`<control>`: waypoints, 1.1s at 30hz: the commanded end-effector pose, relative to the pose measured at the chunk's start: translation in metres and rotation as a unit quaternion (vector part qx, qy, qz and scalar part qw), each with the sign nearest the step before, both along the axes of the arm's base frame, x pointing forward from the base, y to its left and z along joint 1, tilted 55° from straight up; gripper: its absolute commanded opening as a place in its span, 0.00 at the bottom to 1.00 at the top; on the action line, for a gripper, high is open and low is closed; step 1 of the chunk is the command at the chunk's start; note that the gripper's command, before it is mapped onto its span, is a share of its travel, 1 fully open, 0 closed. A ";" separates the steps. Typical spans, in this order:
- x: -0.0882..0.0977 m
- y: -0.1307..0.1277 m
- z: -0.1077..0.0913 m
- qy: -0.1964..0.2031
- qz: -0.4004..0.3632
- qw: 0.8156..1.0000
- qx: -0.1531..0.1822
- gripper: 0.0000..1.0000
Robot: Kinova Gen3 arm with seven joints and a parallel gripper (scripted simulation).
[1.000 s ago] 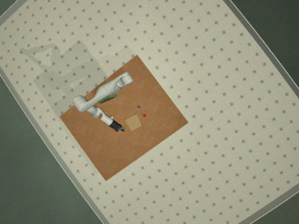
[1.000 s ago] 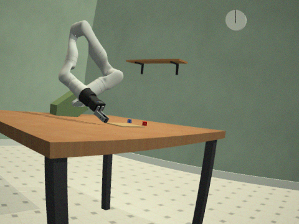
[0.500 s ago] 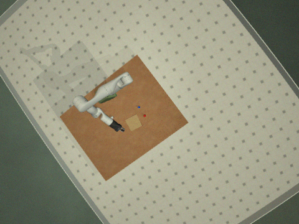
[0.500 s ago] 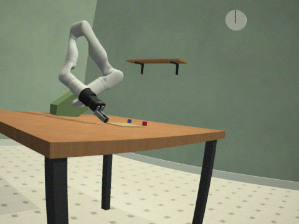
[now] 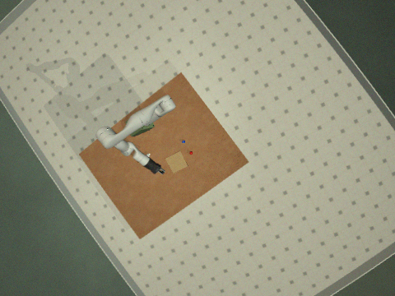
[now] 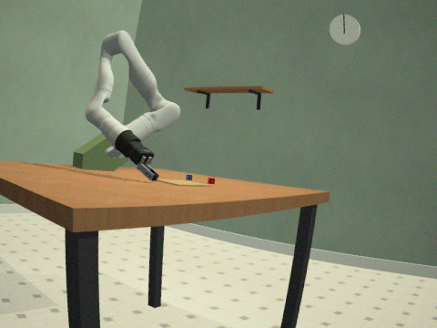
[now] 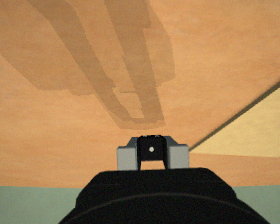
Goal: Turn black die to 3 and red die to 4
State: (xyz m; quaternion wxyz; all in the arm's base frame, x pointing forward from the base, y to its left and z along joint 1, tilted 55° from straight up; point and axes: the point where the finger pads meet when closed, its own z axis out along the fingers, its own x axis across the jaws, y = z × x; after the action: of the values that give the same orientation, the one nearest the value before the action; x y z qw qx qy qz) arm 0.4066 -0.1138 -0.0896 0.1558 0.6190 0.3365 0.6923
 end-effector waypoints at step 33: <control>0.002 0.005 -0.003 0.000 0.000 1.000 0.001 0.40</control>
State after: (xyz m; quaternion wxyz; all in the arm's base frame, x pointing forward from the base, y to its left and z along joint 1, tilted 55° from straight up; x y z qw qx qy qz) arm 0.4083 -0.1082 -0.0930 0.1546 0.6191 0.3357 0.6930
